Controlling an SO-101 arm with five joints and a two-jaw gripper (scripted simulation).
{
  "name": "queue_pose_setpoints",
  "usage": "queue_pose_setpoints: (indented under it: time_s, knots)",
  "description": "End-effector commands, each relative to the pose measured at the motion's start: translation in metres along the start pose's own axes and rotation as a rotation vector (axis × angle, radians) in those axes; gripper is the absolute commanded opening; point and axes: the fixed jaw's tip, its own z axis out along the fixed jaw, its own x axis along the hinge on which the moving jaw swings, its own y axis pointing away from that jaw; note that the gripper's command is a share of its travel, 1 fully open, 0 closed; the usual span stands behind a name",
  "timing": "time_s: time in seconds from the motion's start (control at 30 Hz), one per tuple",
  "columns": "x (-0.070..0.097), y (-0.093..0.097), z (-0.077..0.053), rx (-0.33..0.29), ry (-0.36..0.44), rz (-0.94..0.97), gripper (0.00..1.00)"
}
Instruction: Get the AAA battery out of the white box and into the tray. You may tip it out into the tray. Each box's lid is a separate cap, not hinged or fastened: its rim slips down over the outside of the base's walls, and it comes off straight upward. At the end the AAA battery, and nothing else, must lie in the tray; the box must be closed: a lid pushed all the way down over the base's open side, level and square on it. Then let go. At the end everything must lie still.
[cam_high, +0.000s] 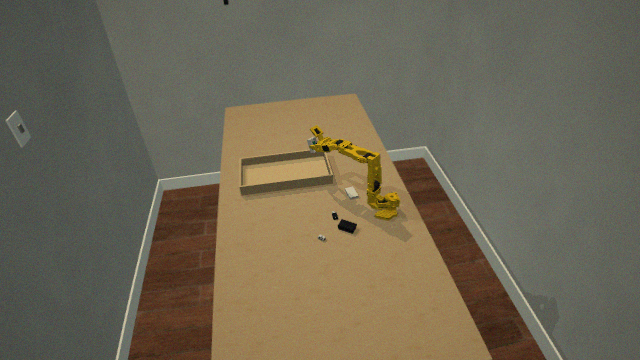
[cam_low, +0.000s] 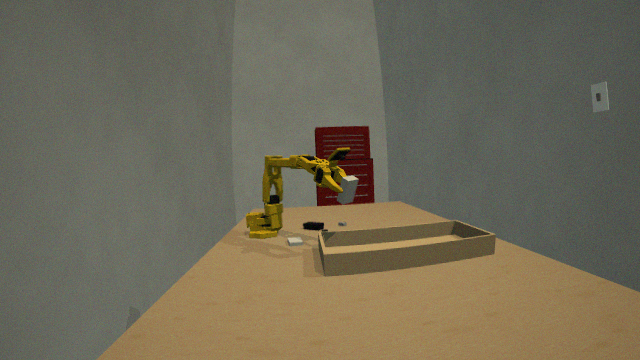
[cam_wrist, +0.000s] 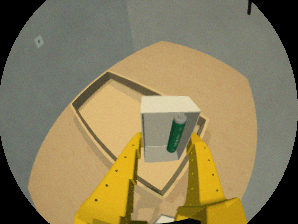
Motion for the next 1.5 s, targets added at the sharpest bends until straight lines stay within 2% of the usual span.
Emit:
queue_pose_setpoints:
  time_s: [0.0, 0.3, 0.7, 1.47]
  knots:
    - [-0.022, -0.001, -0.005, 0.000, -0.104, -0.007, 0.19]
    - [-0.035, 0.000, -0.007, -0.004, -0.183, -0.007, 0.19]
    - [-0.043, 0.000, -0.009, -0.007, -0.237, -0.007, 0.19]
    - [-0.047, 0.000, -0.010, -0.009, -0.264, -0.007, 0.19]
